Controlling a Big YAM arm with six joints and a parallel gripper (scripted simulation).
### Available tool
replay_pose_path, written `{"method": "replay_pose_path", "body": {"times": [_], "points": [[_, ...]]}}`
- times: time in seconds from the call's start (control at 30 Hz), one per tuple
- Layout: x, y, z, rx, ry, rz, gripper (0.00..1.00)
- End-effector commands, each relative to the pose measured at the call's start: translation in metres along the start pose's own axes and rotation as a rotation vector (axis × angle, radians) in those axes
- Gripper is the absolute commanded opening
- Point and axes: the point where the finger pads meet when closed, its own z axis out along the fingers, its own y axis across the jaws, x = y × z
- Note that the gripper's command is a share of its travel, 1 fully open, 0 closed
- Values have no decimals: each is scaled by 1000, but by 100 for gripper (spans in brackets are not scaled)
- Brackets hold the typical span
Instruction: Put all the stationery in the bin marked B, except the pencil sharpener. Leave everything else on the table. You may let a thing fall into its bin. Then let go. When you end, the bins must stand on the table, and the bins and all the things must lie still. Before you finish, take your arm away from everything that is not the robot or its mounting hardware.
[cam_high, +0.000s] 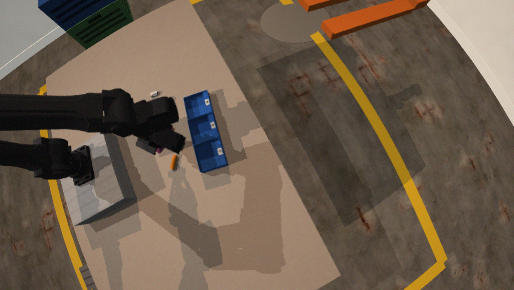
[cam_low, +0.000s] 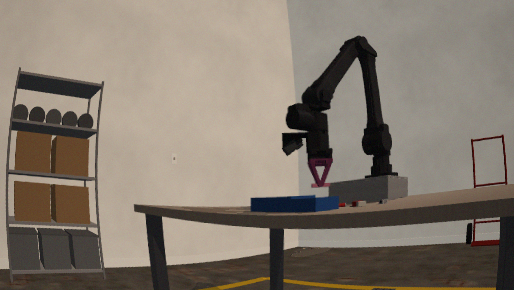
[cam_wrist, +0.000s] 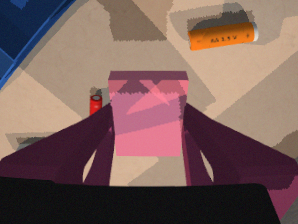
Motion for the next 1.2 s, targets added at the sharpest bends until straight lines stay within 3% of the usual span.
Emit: {"method": "replay_pose_path", "body": {"times": [0.0, 0.73, 0.77, 0.8, 1.0, 1.17], "points": [[-13, 17, -7, -18, -27, -1, 34], [-11, 12, -9, -20, -28, -1, 34], [-16, 21, -10, -25, -36, -1, 34], [-11, 12, -9, -20, -28, -1, 34], [-11, 12, -9, -20, -28, -1, 34], [-31, 36, -9, -17, -26, -2, 34]]}}
